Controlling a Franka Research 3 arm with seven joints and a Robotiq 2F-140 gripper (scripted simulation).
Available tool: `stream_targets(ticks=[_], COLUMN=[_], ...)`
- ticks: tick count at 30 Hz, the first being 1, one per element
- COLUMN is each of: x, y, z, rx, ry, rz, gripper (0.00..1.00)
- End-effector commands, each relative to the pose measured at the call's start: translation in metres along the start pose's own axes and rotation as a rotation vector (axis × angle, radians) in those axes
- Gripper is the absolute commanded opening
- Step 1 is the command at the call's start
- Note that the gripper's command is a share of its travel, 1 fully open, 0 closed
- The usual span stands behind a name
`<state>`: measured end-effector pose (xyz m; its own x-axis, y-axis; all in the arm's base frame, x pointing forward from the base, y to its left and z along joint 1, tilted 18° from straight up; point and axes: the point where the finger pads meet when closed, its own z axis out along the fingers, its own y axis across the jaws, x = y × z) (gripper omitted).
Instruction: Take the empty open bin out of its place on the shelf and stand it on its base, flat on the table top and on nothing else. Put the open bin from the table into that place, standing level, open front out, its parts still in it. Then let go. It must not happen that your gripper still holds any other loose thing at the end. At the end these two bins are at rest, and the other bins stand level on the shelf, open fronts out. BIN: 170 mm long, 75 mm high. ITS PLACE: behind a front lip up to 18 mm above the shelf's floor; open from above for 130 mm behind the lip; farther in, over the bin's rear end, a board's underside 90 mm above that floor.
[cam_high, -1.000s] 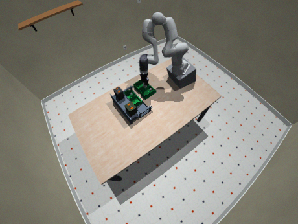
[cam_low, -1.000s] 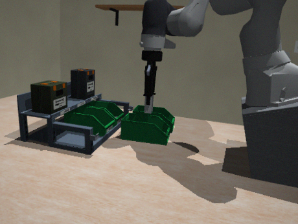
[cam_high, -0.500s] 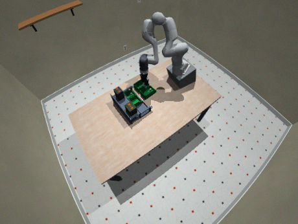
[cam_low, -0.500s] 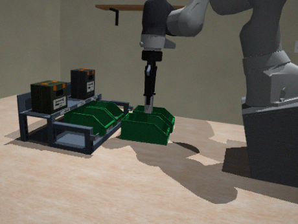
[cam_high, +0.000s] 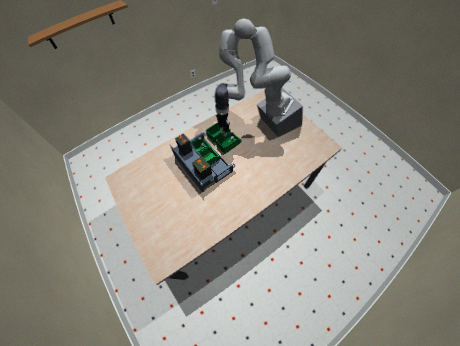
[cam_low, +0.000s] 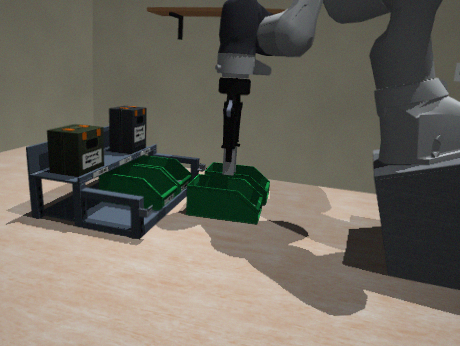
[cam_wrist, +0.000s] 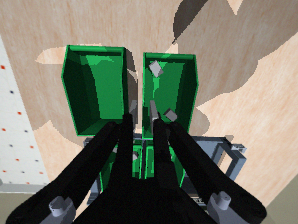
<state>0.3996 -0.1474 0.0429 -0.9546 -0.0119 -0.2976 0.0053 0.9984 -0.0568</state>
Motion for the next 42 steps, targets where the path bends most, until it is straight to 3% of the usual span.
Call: stream_targets(ticks=[1,22,42], x=[0.0,0.0,0.0], y=[0.0,0.0,0.0], z=[0.0,0.002,0.024], rx=[-0.001,-0.001,-0.001], ry=[-0.002,-0.002,-0.002], rz=[0.007,0.007,0.007], gripper=[0.15,0.15,0.15])
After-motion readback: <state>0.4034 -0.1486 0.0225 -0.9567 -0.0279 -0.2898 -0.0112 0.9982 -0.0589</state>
